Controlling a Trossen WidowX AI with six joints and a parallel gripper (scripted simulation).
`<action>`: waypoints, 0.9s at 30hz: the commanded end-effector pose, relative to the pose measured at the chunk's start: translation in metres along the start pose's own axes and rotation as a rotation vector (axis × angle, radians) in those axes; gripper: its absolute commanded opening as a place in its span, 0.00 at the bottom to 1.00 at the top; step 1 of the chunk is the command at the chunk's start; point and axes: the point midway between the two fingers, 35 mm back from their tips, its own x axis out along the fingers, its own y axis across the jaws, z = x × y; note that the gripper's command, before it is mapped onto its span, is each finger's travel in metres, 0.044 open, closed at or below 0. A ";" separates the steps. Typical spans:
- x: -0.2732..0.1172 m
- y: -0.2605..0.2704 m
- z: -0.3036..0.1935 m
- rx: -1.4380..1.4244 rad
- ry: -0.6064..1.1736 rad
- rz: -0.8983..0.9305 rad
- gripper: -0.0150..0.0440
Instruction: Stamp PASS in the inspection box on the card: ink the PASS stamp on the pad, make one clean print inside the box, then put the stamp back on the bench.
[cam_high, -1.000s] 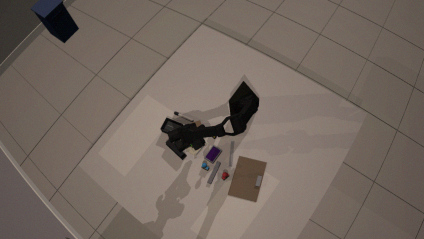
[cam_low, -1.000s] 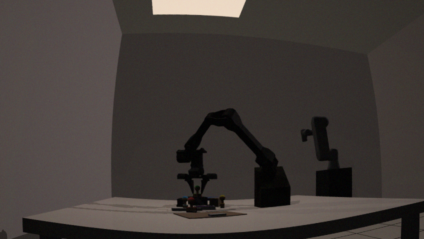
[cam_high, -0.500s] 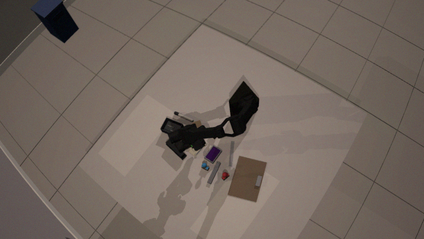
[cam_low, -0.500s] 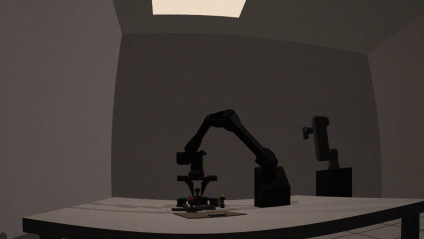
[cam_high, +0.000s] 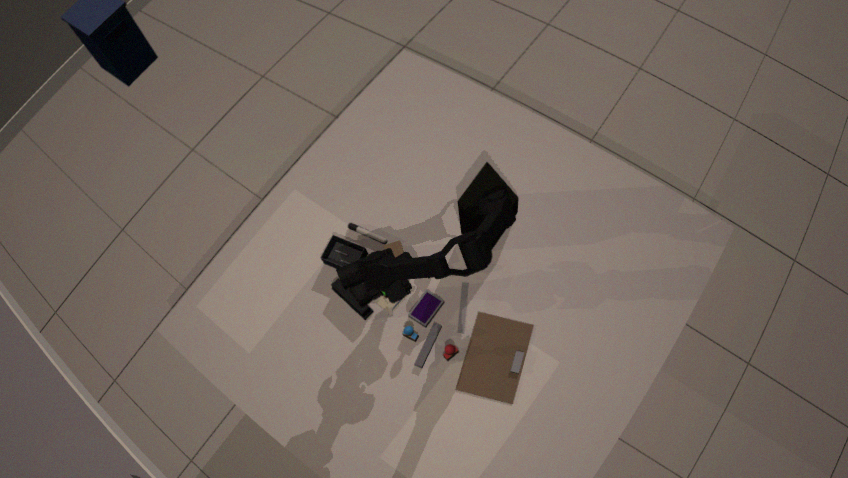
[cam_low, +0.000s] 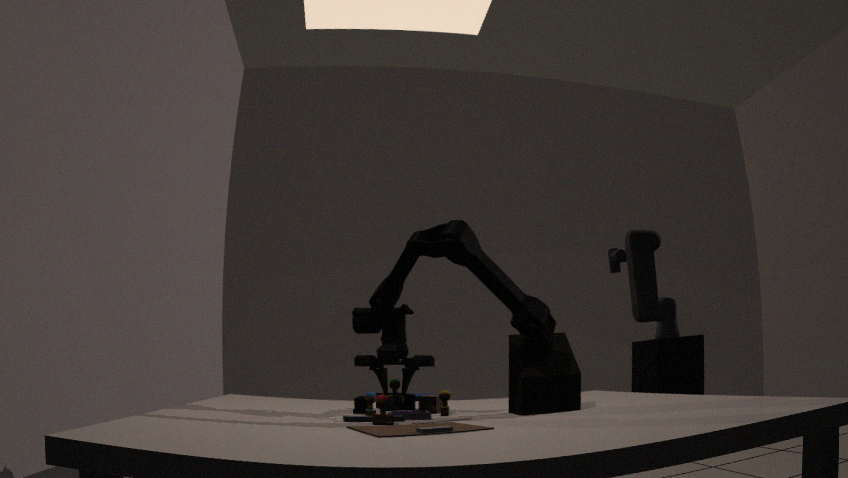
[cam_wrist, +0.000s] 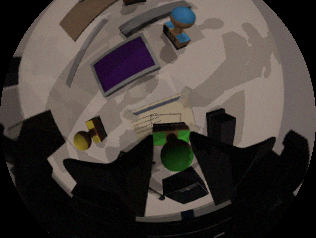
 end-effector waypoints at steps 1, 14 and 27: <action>0.003 0.000 0.000 0.005 -0.004 -0.002 0.25; 0.012 0.001 0.000 0.005 -0.005 -0.001 0.25; 0.020 0.001 0.000 0.005 -0.007 -0.001 0.25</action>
